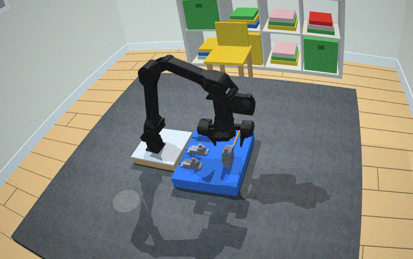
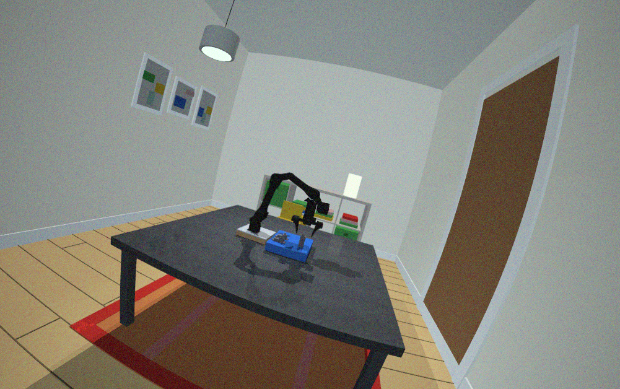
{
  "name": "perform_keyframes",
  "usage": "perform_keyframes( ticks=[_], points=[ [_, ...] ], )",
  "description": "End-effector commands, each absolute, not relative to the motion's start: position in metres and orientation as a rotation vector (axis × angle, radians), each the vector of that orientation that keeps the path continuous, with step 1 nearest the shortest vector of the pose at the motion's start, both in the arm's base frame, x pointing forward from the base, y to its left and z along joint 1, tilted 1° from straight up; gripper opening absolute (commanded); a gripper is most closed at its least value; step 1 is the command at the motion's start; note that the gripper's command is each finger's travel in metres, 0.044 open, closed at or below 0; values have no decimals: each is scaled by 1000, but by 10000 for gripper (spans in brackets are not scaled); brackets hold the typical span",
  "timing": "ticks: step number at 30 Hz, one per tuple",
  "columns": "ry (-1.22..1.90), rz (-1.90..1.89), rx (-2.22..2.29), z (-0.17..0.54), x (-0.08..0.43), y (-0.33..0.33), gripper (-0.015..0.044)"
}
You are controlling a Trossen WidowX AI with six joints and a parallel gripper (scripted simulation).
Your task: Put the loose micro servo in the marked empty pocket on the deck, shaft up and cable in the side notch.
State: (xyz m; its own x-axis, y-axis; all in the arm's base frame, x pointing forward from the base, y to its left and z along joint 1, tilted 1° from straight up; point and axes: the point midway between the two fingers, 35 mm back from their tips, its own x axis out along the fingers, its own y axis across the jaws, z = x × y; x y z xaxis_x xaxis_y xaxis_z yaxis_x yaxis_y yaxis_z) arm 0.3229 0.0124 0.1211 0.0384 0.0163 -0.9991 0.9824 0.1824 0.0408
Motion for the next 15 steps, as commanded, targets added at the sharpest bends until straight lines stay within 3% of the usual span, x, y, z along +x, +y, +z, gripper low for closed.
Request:
perform_keyframes(
  ticks=[1, 9, 15],
  points=[
    [1271, -1047, 1100, 114, 322, 12, 440],
    [1271, -1047, 1100, 103, 323, 12, 440],
    [1271, -1047, 1100, 103, 323, 12, 282]
  ],
)
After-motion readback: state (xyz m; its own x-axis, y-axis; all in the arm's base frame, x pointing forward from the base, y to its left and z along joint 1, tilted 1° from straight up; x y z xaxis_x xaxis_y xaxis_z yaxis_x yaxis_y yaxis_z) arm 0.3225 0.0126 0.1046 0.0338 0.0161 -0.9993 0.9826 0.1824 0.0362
